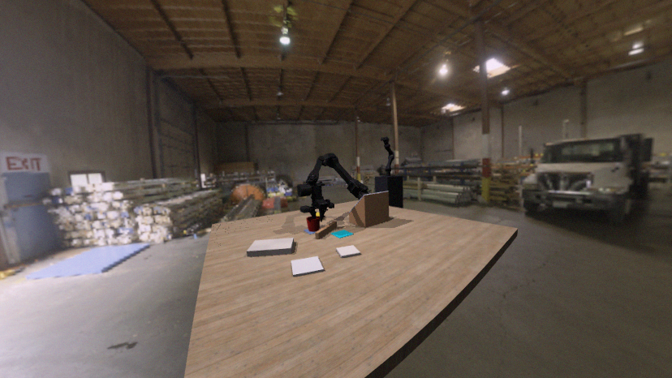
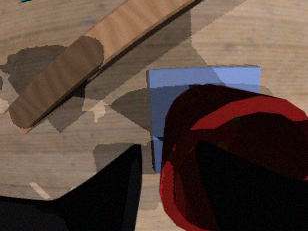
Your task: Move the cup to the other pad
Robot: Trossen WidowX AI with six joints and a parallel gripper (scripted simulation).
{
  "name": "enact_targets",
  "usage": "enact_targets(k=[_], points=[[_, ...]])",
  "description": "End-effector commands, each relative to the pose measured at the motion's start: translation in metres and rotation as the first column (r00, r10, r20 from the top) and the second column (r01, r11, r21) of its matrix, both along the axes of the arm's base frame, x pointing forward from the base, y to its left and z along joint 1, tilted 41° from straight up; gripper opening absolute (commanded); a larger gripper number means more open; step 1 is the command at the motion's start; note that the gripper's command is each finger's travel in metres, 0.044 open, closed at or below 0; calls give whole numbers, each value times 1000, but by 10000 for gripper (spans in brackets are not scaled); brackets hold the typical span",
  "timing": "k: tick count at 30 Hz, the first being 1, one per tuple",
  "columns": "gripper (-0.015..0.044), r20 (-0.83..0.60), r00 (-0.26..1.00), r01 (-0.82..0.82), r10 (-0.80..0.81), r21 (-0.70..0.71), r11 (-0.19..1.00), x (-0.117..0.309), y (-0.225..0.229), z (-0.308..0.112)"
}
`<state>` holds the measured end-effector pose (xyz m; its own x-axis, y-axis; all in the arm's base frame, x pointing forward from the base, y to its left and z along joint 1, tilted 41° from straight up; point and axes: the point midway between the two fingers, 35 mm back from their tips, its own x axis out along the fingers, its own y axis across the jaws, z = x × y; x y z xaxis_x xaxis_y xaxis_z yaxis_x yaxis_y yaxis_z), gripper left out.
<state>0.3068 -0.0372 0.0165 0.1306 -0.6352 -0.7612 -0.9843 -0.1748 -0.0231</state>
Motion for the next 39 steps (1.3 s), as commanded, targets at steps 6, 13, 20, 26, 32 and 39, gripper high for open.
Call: enact_targets(k=[6,13,20,26,32,39], points=[[148,-3,1000,0,0,-5,1000,0,-7,-6],[49,-2,1000,2,-2,-1,1000,0,-5,-5],[2,-2,1000,2,-2,-1,1000,0,-5,-5],[0,-2,1000,2,-2,-1,1000,0,-3,-3],[0,-3,1000,1,-1,0,1000,-2,11,12],[0,-3,1000,0,0,-2,1000,-7,28,32]])
